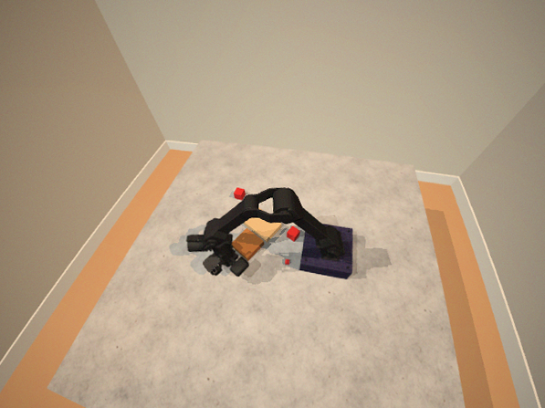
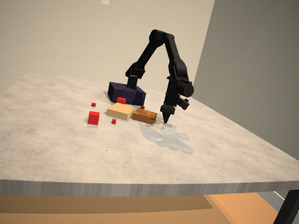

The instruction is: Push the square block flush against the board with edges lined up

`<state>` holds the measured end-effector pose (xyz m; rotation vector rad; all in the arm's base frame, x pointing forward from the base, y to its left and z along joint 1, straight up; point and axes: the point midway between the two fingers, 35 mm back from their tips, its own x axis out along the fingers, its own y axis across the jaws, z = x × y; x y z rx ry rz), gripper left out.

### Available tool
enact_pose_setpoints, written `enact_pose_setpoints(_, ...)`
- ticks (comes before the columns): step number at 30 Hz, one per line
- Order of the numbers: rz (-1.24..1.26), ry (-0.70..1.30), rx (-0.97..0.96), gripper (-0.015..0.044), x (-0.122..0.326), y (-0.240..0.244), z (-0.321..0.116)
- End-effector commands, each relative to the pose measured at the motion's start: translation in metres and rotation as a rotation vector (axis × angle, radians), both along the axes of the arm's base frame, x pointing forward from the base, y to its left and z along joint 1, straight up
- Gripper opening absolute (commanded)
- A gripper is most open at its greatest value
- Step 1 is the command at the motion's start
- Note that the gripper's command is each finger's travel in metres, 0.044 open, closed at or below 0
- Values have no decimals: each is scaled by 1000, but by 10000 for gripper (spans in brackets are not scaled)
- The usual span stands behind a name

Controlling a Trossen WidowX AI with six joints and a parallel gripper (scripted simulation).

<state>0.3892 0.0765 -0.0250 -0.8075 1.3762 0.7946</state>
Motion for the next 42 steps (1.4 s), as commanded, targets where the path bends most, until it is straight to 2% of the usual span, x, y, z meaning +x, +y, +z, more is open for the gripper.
enact_pose_setpoints(1,-5,3,-5,0,3,5,-1)
enact_pose_setpoints(4,0,0,0,0,3,4,3)
enact_pose_setpoints(8,-4,3,-5,0,1,4,51)
enact_pose_setpoints(13,-5,3,-5,0,1,4,54)
enact_pose_setpoints(18,-4,4,-7,0,-13,-20,52)
enact_pose_setpoints(22,-4,4,-8,0,-14,-21,49)
enact_pose_setpoints(27,-4,5,-8,0,-11,-22,-3)
enact_pose_setpoints(42,-4,5,-8,0,-16,-32,-3)
